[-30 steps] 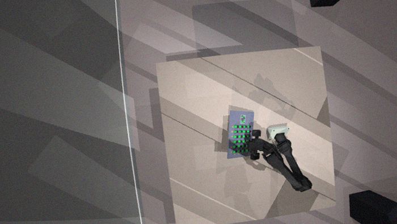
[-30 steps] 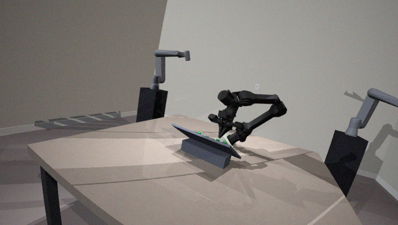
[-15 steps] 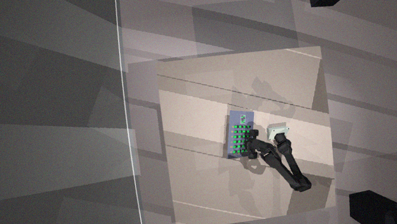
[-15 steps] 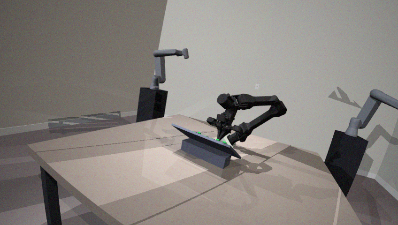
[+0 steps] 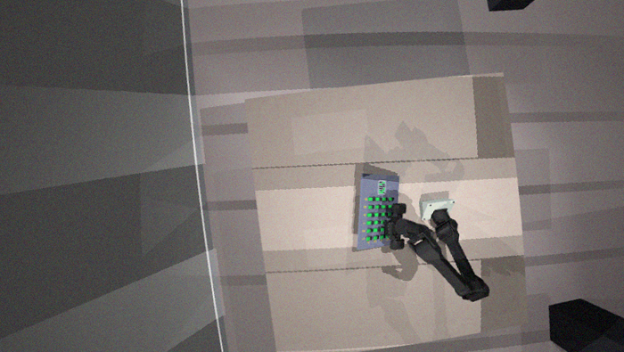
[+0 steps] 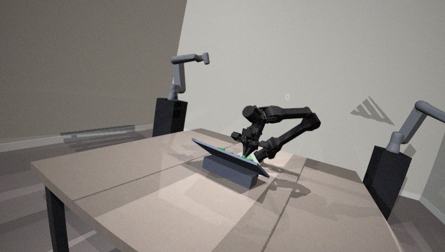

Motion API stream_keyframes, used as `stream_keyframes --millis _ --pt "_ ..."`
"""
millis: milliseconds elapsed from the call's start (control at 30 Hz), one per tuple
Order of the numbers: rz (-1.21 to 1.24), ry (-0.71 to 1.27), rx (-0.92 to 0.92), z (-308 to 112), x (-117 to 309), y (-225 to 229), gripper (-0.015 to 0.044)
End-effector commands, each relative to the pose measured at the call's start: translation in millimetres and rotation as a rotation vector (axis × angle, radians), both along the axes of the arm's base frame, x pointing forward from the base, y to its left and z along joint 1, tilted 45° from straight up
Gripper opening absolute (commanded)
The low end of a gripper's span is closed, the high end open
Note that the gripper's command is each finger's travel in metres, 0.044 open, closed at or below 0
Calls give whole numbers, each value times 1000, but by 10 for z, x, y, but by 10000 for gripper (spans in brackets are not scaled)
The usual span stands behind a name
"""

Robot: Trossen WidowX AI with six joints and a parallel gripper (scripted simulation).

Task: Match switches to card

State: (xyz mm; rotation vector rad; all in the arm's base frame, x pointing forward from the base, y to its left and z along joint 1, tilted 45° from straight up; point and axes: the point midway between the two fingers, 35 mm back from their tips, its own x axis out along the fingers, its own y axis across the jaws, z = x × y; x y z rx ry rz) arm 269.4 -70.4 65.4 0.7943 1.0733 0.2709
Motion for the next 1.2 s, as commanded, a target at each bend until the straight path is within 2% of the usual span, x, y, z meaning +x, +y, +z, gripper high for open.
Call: stream_keyframes --millis 0,1167 --pt "-2 4 -1 -9 -1 -1 0" --pt "-2 3 0 -39 22 24 0"
